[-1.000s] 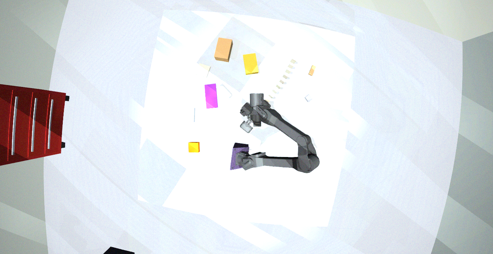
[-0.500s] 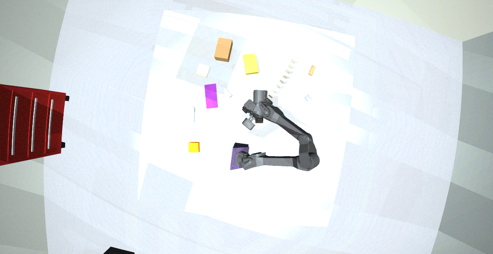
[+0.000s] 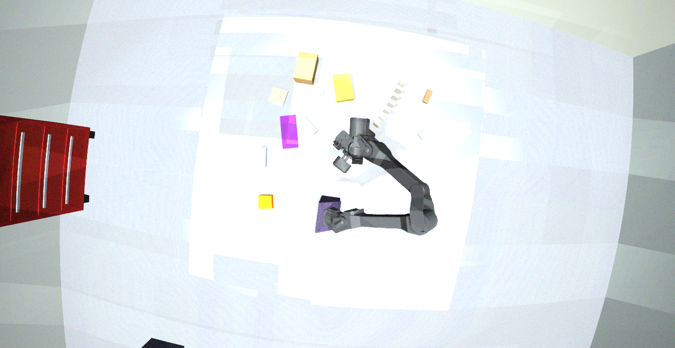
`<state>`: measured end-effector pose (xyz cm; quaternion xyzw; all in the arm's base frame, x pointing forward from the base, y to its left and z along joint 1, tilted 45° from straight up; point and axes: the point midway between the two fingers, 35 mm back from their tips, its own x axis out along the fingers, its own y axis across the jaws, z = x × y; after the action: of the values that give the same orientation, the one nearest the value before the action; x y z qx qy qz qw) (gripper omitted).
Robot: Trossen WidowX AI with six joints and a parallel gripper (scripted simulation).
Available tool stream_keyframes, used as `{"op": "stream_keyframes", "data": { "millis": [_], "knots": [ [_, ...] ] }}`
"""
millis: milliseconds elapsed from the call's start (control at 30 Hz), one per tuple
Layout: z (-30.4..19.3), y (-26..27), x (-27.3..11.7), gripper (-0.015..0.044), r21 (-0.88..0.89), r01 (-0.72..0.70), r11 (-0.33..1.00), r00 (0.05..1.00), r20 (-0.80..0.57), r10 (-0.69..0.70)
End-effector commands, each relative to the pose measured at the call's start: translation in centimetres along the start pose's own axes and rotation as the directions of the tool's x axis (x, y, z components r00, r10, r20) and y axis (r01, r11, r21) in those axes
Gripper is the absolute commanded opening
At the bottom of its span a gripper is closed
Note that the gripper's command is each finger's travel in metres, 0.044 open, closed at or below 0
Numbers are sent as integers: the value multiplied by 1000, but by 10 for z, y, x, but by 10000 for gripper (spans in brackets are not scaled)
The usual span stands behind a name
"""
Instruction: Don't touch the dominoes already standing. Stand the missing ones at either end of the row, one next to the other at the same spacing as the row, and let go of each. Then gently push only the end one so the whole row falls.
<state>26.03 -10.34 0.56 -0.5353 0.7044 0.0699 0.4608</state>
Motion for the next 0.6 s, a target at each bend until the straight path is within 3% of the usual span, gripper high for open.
{"op": "stream_keyframes", "data": {
  "millis": [0,200,567],
  "knots": [
    [4,-12,-20,0,11,11,1000,1000,17,-11],
    [-11,-21,-45,0,12,-23,1000,999,-48,24],
    [-12,-21,-46,0,12,-25,1000,998,-51,25]
  ]
}}
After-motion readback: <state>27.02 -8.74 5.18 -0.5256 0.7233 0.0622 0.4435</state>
